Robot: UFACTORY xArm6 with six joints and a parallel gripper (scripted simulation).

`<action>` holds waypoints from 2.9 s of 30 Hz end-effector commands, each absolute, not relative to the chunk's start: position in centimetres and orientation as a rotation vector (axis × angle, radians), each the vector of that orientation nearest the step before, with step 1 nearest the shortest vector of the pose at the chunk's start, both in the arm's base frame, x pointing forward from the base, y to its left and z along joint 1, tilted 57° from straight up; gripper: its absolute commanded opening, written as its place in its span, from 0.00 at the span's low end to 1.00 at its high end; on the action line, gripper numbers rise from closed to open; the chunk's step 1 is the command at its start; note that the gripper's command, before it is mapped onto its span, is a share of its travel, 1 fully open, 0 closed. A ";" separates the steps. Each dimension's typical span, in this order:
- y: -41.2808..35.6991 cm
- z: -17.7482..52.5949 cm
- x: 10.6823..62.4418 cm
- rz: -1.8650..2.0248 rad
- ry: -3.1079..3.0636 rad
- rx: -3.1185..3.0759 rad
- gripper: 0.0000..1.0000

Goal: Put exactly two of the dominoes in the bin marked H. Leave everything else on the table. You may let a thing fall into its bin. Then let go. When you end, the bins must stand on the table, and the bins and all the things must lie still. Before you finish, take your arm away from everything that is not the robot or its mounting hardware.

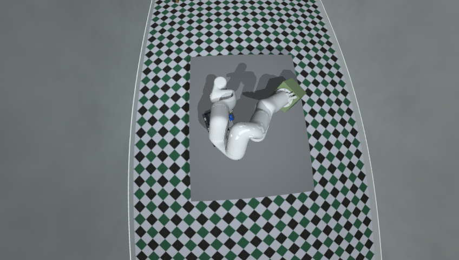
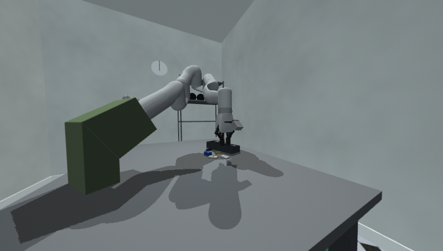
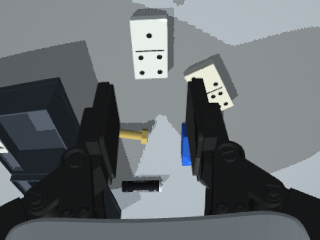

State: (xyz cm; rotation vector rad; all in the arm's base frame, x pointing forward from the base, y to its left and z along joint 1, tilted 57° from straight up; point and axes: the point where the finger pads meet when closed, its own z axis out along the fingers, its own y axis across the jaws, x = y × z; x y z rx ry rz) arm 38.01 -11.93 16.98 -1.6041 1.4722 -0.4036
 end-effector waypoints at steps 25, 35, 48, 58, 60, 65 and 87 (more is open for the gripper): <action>-11.4 17.3 37.9 -0.405 1.473 -1.604 0.41; -11.4 17.3 37.9 -0.405 1.473 -1.604 0.41; -10.5 16.0 39.7 -0.405 1.473 -1.603 0.41; -9.4 14.3 42.1 -0.405 1.473 -1.603 0.41; -9.4 14.3 42.1 -0.405 1.473 -1.603 0.41; -9.3 14.2 42.3 -0.405 1.473 -1.603 0.41; -8.8 13.6 42.9 -0.405 1.473 -1.603 0.00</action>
